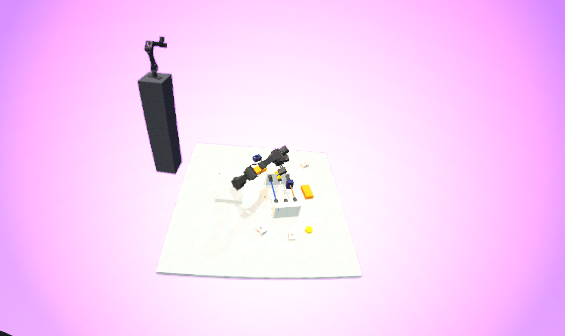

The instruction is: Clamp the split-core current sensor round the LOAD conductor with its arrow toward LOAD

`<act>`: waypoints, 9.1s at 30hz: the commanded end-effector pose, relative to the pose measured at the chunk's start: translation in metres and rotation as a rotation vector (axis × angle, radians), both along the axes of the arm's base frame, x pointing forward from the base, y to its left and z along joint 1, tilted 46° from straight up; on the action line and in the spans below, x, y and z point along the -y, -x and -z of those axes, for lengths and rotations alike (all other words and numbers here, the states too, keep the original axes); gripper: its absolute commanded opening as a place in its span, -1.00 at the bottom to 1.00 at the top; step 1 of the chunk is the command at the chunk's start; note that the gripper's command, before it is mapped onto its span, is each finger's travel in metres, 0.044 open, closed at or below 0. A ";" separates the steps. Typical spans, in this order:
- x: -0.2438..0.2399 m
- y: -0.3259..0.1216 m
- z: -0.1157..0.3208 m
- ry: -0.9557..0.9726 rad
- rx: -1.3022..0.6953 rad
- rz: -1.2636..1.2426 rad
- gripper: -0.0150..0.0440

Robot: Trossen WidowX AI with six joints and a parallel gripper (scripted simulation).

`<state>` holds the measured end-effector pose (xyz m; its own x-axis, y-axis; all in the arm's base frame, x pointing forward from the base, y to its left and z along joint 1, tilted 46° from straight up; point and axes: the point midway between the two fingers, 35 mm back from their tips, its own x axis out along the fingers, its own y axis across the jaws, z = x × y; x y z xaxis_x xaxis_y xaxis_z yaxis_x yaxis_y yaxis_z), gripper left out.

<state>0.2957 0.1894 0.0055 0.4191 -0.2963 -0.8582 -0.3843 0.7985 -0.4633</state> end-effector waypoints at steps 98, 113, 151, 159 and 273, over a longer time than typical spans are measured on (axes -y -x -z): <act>0.196 0.082 0.034 0.366 -0.134 0.473 0.33; 0.146 0.078 -0.006 0.355 -0.140 0.465 -0.49; 0.099 0.037 -0.068 0.518 -0.476 -0.073 -0.49; 0.102 0.017 -0.071 0.568 -0.590 -0.269 -0.49; 0.162 -0.055 -0.049 0.721 -0.983 -0.971 -0.14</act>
